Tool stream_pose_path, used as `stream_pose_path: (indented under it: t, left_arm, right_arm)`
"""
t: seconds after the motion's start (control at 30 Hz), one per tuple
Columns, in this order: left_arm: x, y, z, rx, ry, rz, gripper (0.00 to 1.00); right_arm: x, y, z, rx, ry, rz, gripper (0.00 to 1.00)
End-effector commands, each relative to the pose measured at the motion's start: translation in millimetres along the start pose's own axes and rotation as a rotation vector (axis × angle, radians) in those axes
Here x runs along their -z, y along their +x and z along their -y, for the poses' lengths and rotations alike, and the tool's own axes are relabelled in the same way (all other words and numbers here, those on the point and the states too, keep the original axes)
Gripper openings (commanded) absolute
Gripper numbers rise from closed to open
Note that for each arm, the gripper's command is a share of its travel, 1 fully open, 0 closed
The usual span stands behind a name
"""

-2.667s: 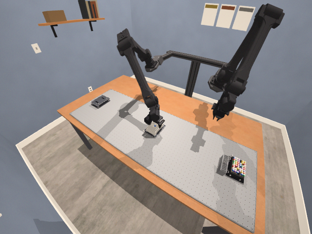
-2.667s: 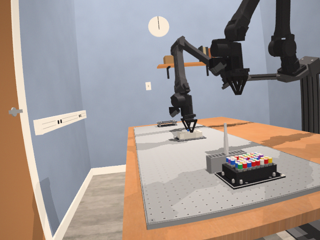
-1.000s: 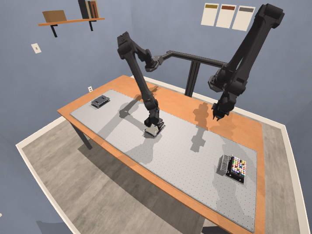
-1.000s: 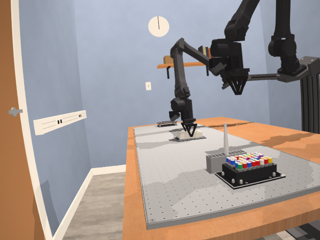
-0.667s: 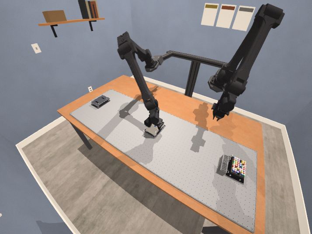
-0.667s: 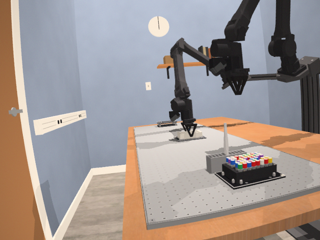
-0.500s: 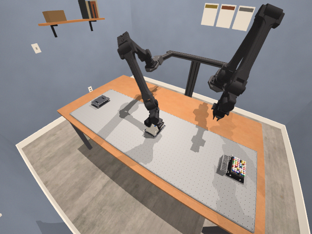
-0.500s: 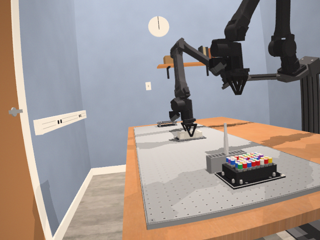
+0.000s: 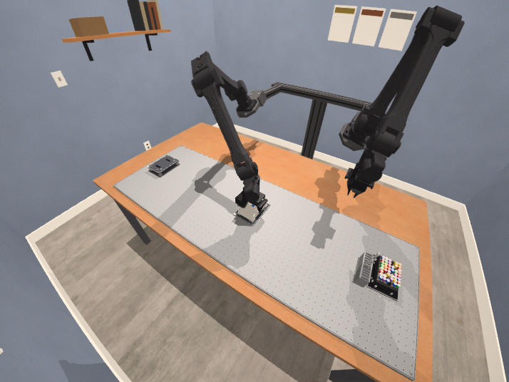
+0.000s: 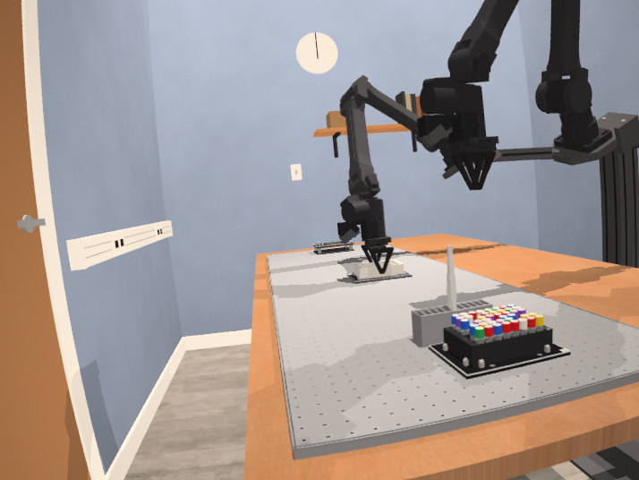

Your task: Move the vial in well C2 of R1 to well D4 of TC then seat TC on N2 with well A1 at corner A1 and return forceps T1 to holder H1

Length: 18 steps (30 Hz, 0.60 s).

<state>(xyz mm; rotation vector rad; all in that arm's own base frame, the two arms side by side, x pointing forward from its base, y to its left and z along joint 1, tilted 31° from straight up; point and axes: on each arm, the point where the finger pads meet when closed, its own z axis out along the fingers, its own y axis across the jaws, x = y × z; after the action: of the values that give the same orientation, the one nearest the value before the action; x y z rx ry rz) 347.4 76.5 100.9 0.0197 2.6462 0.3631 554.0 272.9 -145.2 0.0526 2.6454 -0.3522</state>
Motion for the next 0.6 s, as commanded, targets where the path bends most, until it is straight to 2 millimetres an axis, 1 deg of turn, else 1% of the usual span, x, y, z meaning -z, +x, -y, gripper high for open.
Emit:
stream_pose_path:
  t: [0.0, 0.03, 0.47, 0.57]
  left_arm:
    - [3.4, -9.8, -4.1, 0.016, -0.006, 0.017, 0.24]
    - [3.4, -9.8, -4.1, 0.016, -0.006, 0.017, 0.24]
    - [3.4, -9.8, -4.1, 0.016, -0.006, 0.017, 0.24]
    - [3.4, -9.8, -4.1, 0.016, -0.006, 0.017, 0.24]
  right_arm:
    - [6.3, -9.2, -4.7, -0.001, -0.013, 0.016, 0.39]
    - [6.3, -9.2, -4.7, -0.001, -0.013, 0.016, 0.39]
    - [6.3, -9.2, -4.7, -0.001, -0.013, 0.016, 0.0]
    - [6.3, -9.2, -4.7, -0.001, -0.013, 0.016, 0.0]
